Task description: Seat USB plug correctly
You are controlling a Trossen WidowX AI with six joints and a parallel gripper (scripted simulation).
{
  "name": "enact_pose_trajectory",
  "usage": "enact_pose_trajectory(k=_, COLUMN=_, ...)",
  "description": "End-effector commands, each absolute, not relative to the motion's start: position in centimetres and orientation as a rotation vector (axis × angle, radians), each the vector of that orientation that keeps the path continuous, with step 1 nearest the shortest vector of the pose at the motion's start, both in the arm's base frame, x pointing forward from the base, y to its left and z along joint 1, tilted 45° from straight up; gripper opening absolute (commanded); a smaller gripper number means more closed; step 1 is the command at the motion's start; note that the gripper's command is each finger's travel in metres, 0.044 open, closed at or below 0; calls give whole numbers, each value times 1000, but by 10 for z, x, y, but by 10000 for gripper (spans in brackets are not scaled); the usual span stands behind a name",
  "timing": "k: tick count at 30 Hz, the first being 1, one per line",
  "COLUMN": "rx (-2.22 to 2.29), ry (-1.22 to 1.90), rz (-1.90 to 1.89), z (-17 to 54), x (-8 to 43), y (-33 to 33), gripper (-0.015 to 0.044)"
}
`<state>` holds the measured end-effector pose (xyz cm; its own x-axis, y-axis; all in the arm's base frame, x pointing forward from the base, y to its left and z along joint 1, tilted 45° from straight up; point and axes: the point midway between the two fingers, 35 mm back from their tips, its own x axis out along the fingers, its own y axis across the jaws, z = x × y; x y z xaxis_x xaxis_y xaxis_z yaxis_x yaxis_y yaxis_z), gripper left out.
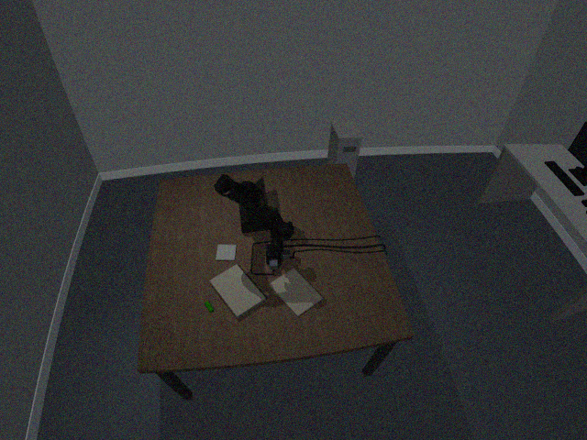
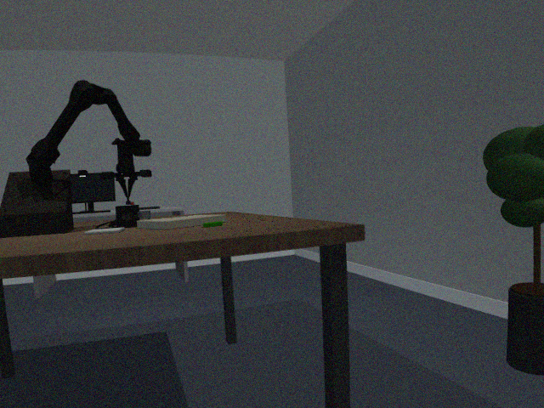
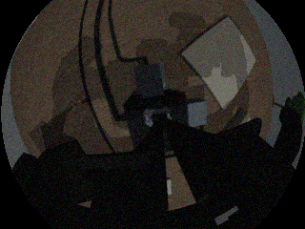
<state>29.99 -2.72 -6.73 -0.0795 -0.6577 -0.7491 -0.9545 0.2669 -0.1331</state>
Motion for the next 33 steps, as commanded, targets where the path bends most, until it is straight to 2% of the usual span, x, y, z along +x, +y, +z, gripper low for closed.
enact_pose_trajectory(k=1, rx=-1473, ry=1817, rz=524, z=-68, x=299, y=-28, gripper=0)
enact_pose_trajectory(k=33, rx=-1473, ry=1817, rz=523, z=-71, x=299, y=-31, gripper=0)
